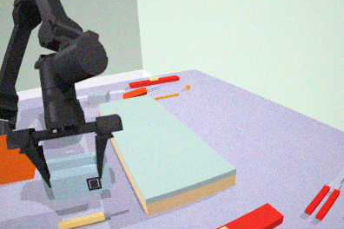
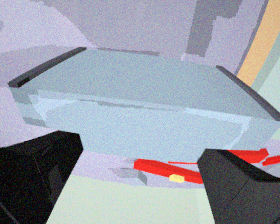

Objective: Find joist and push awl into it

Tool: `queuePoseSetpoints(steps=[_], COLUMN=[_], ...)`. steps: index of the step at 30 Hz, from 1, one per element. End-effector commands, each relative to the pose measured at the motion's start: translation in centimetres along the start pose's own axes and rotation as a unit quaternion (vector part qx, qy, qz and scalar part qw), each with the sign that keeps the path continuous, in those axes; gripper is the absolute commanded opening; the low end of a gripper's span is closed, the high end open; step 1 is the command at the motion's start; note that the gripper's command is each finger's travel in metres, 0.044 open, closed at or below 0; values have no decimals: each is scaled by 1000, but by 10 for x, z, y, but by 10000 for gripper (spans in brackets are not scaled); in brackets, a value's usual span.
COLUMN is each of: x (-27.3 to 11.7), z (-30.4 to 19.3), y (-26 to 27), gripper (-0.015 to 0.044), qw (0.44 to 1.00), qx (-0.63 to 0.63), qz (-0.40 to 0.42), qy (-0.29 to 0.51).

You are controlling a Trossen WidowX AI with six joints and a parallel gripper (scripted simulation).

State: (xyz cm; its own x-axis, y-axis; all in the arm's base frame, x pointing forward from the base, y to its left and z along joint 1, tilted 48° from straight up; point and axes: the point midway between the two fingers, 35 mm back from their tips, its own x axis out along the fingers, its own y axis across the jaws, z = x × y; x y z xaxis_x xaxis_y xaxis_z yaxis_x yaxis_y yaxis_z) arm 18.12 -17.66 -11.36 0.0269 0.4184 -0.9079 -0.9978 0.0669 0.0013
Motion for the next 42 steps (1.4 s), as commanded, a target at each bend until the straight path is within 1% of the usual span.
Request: queuePoseSetpoints(steps=[1,42], x=[-1,1], z=[0,7], y=[0,0], gripper=[0,0], qw=[1000,991], qx=[2,3], qz=[1,3], qy=[14,131])
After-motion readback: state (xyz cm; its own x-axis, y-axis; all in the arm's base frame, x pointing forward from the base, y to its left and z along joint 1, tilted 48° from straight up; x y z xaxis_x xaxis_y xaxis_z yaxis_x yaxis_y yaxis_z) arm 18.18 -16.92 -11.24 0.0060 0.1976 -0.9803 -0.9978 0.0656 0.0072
